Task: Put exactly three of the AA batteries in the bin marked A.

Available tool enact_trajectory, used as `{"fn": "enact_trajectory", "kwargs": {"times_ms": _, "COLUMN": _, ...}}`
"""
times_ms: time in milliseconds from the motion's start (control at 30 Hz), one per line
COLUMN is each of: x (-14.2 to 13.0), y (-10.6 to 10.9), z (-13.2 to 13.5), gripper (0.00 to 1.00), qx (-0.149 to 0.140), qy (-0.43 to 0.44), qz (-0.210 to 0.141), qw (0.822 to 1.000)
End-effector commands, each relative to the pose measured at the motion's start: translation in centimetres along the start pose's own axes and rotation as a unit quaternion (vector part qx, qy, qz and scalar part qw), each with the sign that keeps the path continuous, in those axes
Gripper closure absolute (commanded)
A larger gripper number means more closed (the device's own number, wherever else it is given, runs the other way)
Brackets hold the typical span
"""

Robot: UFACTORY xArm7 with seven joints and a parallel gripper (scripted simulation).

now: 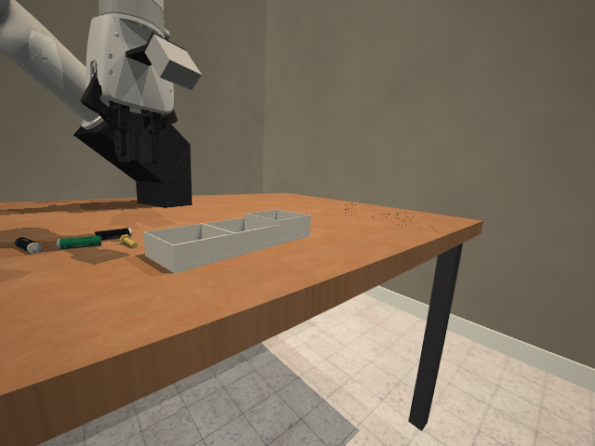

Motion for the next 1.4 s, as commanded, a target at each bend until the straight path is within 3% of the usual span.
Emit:
{"fn": "enact_trajectory", "kwargs": {"times_ms": 0, "x": -2.0, "y": -0.9, "z": 3.1, "gripper": 0.72, "qx": 0.003, "qy": 0.001, "qz": 0.011, "qw": 1.000}}
{"fn": "enact_trajectory", "kwargs": {"times_ms": 433, "x": -7.9, "y": -4.5, "z": 11.3, "gripper": 0.72, "qx": 0.002, "qy": 0.001, "qz": 0.011, "qw": 1.000}}
{"fn": "enact_trajectory", "kwargs": {"times_ms": 533, "x": -8.3, "y": -4.6, "z": 12.0, "gripper": 0.72, "qx": 0.002, "qy": 0.001, "qz": 0.011, "qw": 1.000}}
{"fn": "enact_trajectory", "kwargs": {"times_ms": 1367, "x": -8.0, "y": -4.6, "z": 11.5, "gripper": 0.72, "qx": 0.002, "qy": 0.001, "qz": 0.011, "qw": 1.000}}
Point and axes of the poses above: the point where the finger pads meet when closed, its own y axis back along the fingers, its own z axis across the jaws, x = y × z, the point moved 10 cm from there along y, back along the fingers, and after that the axes turned 3 degrees about -y, right-handed, at the moved point
